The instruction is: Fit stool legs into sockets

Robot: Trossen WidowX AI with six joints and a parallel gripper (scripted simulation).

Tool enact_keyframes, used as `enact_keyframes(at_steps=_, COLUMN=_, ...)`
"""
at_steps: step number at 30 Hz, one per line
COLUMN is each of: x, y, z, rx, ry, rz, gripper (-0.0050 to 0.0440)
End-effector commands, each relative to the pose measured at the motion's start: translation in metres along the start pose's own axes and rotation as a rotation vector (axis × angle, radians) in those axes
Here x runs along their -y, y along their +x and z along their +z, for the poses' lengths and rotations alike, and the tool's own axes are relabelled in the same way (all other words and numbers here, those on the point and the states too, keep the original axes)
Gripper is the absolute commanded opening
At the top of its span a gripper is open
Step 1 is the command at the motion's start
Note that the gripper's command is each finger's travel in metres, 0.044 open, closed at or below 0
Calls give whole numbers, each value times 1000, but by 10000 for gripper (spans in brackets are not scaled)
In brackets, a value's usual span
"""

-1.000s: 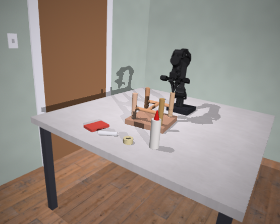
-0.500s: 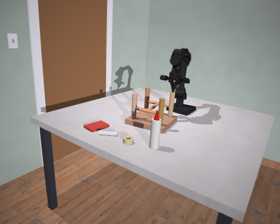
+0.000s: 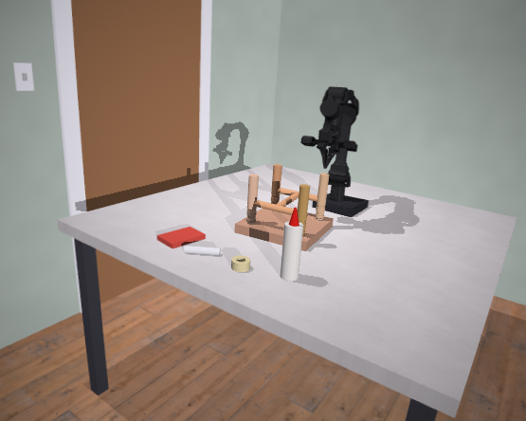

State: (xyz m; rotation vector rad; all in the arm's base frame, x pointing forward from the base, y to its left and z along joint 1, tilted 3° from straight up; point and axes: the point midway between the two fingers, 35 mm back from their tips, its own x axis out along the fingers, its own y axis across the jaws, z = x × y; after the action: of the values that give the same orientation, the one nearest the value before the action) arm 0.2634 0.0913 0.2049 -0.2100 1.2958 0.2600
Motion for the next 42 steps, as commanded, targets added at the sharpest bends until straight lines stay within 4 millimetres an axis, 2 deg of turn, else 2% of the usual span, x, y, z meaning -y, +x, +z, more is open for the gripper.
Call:
enact_keyframes(at_steps=1, x=-1, y=-9, z=4, rx=20, ry=1, rz=5, gripper=0)
enact_keyframes(at_steps=6, x=-1, y=-10, z=4, rx=21, ry=1, rz=6, gripper=0)
enact_keyframes(at_steps=8, x=8, y=-7, z=4, rx=7, ry=29, rz=-8, gripper=0)
enact_keyframes(at_steps=14, x=82, y=-14, z=12, rx=-16, ry=273, rz=-89, gripper=0)
enact_keyframes(at_steps=21, x=161, y=-26, z=0, rx=-42, ry=524, rz=-168, gripper=0)
enact_keyframes(at_steps=23, x=161, y=-26, z=0, rx=-42, ry=524, rz=-168, gripper=0)
enact_keyframes(at_steps=25, x=172, y=-28, z=-4, rx=-46, ry=560, rz=-179, gripper=0)
enact_keyframes(at_steps=32, x=173, y=-27, z=-4, rx=-46, ry=562, rz=-179, gripper=0)
enact_keyframes(at_steps=38, x=172, y=-6, z=-12, rx=-46, ry=562, rz=-179, gripper=0)
enact_keyframes(at_steps=42, x=172, y=-4, z=-13, rx=-46, ry=562, rz=-179, gripper=0)
